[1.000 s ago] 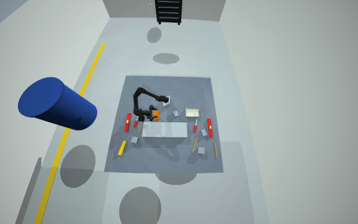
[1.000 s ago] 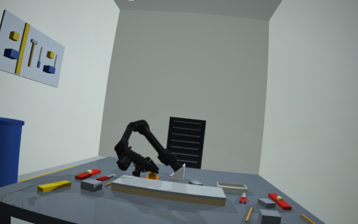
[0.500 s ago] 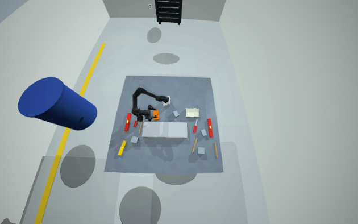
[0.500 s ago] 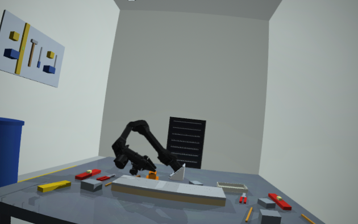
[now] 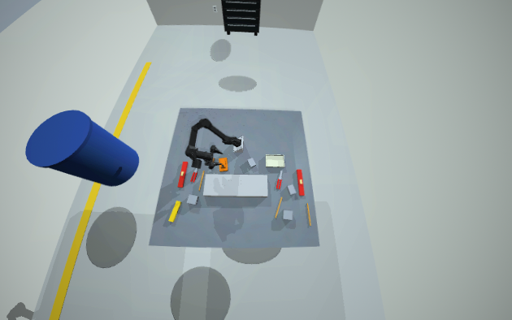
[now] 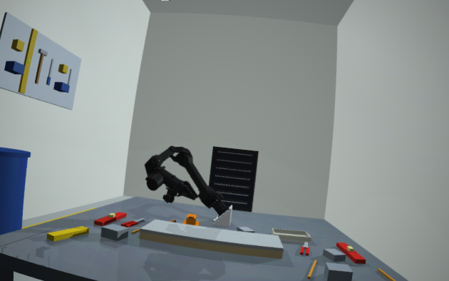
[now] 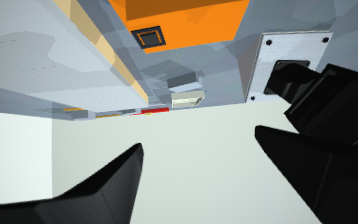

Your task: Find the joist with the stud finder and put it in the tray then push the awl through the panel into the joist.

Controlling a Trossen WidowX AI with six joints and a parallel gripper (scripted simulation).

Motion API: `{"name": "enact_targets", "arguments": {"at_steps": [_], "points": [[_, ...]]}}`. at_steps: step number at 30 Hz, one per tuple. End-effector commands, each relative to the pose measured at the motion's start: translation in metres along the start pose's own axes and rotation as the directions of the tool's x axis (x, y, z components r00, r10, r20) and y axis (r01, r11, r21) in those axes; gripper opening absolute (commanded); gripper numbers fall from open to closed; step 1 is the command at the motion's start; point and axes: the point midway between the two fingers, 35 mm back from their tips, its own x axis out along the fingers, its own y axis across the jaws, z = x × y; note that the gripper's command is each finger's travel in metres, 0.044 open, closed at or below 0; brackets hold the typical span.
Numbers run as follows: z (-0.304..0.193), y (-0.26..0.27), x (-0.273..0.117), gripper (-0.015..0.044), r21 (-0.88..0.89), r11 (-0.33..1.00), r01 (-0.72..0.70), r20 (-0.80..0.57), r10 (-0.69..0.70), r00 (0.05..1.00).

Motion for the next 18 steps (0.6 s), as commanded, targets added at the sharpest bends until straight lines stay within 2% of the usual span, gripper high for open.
{"name": "enact_targets", "arguments": {"at_steps": [1,4,6,8,11,14,16,18], "points": [[0.004,-0.002,0.007,0.0440,-0.084,0.996,0.031,0.047,-0.027,0.999],[0.014,-0.009,0.025,0.0440,-0.414,0.891,0.186,0.269,-0.075,0.960],[0.021,-0.011,0.034,0.0440,-0.584,0.742,0.330,0.423,-0.069,0.904],[0.027,-0.011,0.039,0.0440,-0.680,0.550,0.485,0.563,-0.032,0.826],[0.033,-0.006,0.042,0.0440,-0.672,0.232,0.703,0.733,0.072,0.676],[0.034,-0.001,0.040,0.0440,-0.512,-0.041,0.858,0.836,0.204,0.509],[0.033,0.001,0.039,0.0440,-0.459,-0.096,0.883,0.851,0.238,0.468],[0.033,0.001,0.039,0.0440,-0.459,-0.096,0.883,0.851,0.238,0.468]]}}
